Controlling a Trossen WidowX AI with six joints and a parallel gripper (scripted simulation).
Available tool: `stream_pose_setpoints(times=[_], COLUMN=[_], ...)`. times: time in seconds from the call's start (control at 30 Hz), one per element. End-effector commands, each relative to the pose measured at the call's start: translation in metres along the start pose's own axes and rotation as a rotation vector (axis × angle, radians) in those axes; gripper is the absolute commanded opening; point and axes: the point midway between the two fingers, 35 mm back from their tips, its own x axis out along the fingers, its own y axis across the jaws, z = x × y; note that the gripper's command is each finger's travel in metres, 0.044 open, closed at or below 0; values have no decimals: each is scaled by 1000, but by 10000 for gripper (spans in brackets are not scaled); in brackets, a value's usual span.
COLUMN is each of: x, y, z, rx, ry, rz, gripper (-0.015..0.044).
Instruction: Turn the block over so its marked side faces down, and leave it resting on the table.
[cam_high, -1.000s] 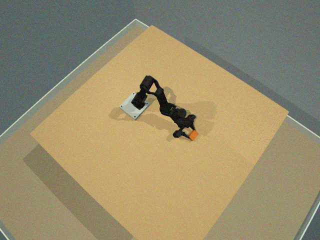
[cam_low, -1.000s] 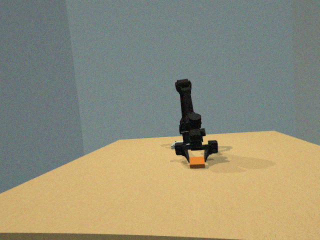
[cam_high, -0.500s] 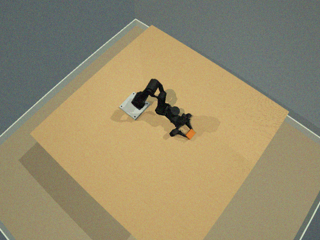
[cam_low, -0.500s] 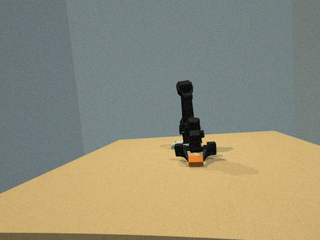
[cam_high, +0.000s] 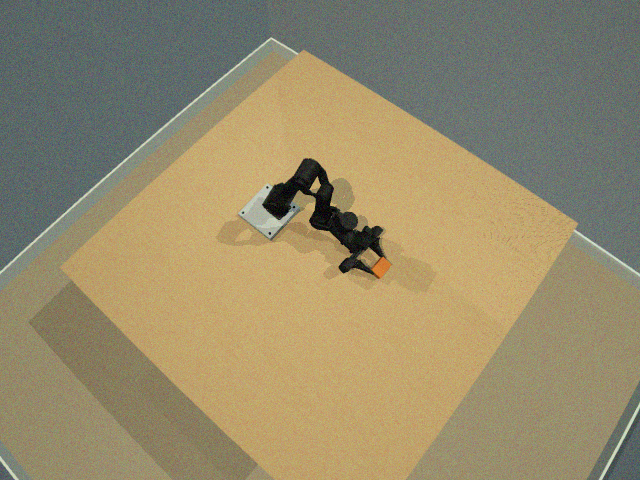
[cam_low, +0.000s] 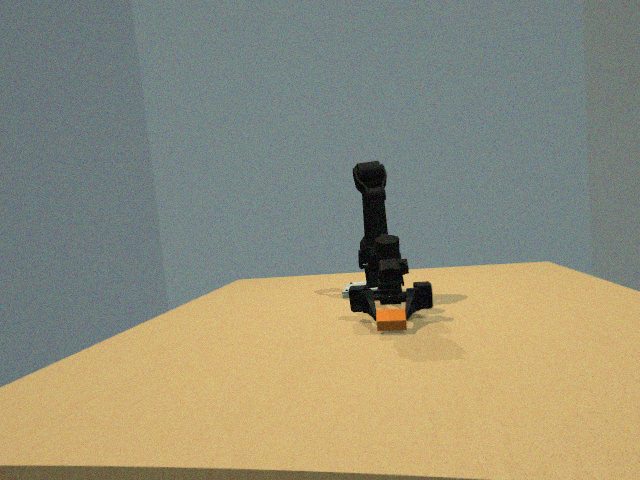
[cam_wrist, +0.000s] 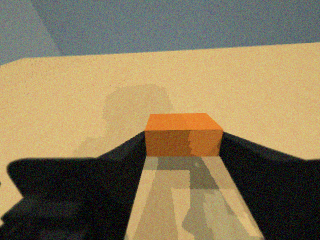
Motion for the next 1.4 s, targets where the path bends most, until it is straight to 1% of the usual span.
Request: stream_pose_setpoints(times=[0.0,0.53,1.37], x=[0,0,0], y=[-1,-1,-1], z=[0,0,0], rx=[-5,-5,-5], ry=[-2,-2,-2], rz=[-6,-6,-6], gripper=[26,440,440])
